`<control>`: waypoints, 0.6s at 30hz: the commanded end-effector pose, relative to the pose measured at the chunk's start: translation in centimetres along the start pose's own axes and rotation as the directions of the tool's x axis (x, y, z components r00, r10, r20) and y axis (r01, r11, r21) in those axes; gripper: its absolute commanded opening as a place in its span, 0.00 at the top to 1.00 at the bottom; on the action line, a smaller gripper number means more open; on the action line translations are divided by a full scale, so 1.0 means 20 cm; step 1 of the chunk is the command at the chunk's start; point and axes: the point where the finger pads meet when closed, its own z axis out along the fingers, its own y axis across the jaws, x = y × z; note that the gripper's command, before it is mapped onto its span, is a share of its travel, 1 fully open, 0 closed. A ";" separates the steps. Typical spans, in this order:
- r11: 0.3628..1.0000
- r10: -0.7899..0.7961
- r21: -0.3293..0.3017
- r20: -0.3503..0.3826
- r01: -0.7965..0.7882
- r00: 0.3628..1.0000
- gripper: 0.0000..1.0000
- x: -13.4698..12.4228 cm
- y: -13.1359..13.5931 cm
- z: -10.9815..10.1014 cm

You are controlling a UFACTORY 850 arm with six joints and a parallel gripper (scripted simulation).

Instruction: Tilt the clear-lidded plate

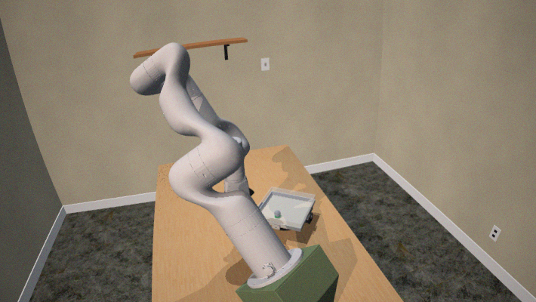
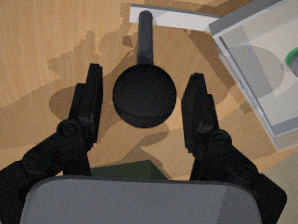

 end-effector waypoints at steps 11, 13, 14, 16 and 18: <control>1.000 0.000 0.000 -0.001 0.000 1.000 0.39 0.00 0.00 -0.11; 1.000 0.000 0.000 -0.001 0.000 1.000 0.39 0.00 0.00 -0.12; 1.000 0.000 0.000 -0.001 0.000 1.000 0.39 0.00 0.00 -0.12; 1.000 0.000 0.000 -0.001 0.000 1.000 0.39 0.00 0.00 -0.14; 1.000 0.000 0.000 -0.001 0.000 1.000 0.39 0.00 0.00 -0.16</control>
